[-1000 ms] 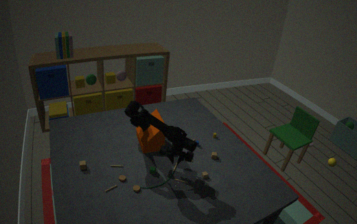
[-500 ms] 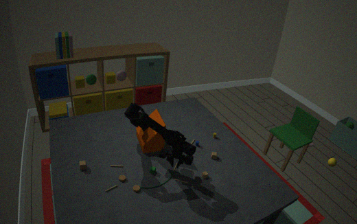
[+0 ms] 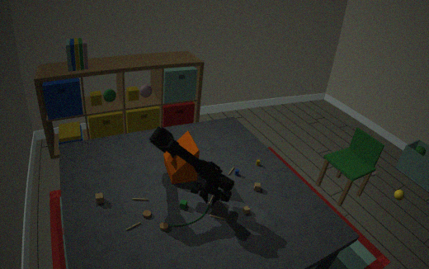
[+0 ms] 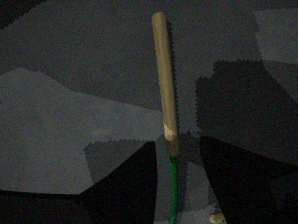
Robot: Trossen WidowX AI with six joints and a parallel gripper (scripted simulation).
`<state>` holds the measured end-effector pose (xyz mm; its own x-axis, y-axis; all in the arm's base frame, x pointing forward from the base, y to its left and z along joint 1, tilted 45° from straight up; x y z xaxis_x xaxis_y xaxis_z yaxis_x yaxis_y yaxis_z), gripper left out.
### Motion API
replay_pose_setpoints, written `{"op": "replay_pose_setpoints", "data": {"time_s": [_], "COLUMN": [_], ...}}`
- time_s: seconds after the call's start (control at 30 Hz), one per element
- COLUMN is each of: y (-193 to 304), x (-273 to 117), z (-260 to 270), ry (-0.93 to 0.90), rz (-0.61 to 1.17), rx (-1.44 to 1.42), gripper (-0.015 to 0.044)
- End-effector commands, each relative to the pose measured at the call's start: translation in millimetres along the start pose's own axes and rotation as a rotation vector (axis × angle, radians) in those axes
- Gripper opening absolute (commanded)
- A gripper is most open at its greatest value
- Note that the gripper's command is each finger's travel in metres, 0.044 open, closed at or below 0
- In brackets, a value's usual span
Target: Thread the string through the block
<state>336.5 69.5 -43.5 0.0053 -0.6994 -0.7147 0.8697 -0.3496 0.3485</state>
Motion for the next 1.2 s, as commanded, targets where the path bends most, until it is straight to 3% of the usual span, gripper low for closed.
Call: {"op": "replay_pose_setpoints", "data": {"time_s": [0.0, 0.23, 0.4, 1.17], "y": [-1.4, -1.4, -1.4, -0.6], "x": [7.4, 7.4, 5.9, -12.8], "z": [1.5, 1.5, 0.9, -0.4], "ry": [-0.009, -0.009, -0.005, -0.003], "rz": [-0.003, -0.003, -0.004, -0.005], "rx": [-0.008, -0.008, -0.003, -0.003], "gripper": [0.0121, 0.0121, 0.0, 0.0]}}
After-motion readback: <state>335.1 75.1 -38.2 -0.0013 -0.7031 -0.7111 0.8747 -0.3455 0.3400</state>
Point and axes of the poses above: the point midway between the two fingers, 35 mm back from their tips, its own x axis out along the fingers, its own z axis across the jaws, y = z × x, the point moved 9 cm from there along -x, back along the fingers, and after that the axes turned 9 degrees about -x, right-handed, at the moved point
